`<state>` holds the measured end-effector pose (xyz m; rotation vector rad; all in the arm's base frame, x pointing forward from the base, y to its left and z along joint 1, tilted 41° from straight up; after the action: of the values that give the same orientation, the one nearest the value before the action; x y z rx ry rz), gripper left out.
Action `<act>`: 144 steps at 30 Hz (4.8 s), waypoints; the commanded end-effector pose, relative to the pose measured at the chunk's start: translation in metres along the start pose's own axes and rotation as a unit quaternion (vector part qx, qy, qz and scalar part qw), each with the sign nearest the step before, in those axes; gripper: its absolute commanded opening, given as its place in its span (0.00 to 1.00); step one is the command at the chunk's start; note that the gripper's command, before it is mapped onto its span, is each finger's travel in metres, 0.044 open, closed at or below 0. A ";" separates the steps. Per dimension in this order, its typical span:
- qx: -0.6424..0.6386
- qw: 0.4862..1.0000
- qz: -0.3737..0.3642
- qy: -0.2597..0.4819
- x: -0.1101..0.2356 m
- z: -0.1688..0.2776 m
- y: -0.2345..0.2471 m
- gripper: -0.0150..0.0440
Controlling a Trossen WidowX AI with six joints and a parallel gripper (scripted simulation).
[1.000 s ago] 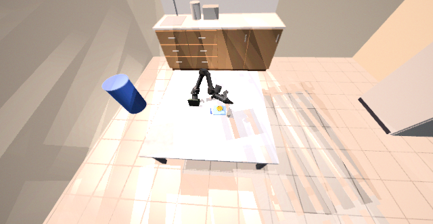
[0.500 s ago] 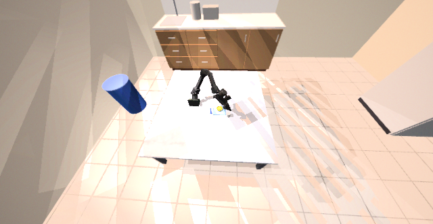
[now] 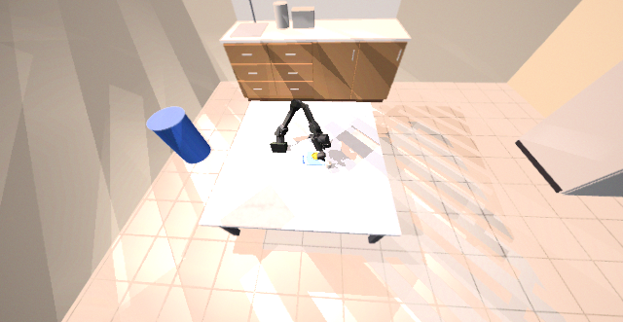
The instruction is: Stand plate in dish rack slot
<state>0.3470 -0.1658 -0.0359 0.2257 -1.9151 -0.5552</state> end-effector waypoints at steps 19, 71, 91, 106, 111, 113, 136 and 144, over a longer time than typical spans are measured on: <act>-0.074 0.974 -0.094 0.191 0.008 0.054 0.058 0.93; -0.075 0.974 -0.095 0.191 -0.043 0.075 0.071 0.86; -0.075 0.975 -0.090 0.190 0.000 0.046 0.054 0.25; -0.075 0.975 -0.089 0.191 0.059 0.019 0.037 0.25; -0.075 0.975 -0.090 0.191 0.077 0.012 0.033 0.25; -0.075 0.975 -0.090 0.191 0.083 0.009 0.031 0.25; -0.264 0.943 -0.044 0.199 0.127 0.003 0.072 0.25; -0.389 0.900 -0.010 0.196 0.141 0.009 0.101 0.25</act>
<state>0.2965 -0.1430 0.1127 -0.0648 -1.2402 -1.0711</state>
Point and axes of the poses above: the point midway between the two fingers, 35 mm back from their tips, its own x axis back along the fingers, its own y axis across the jaws, z = x × y, the point moved 1 cm from there along x, back along the fingers, and after that the axes turned 12 degrees about -x, right-handed, at the moved point
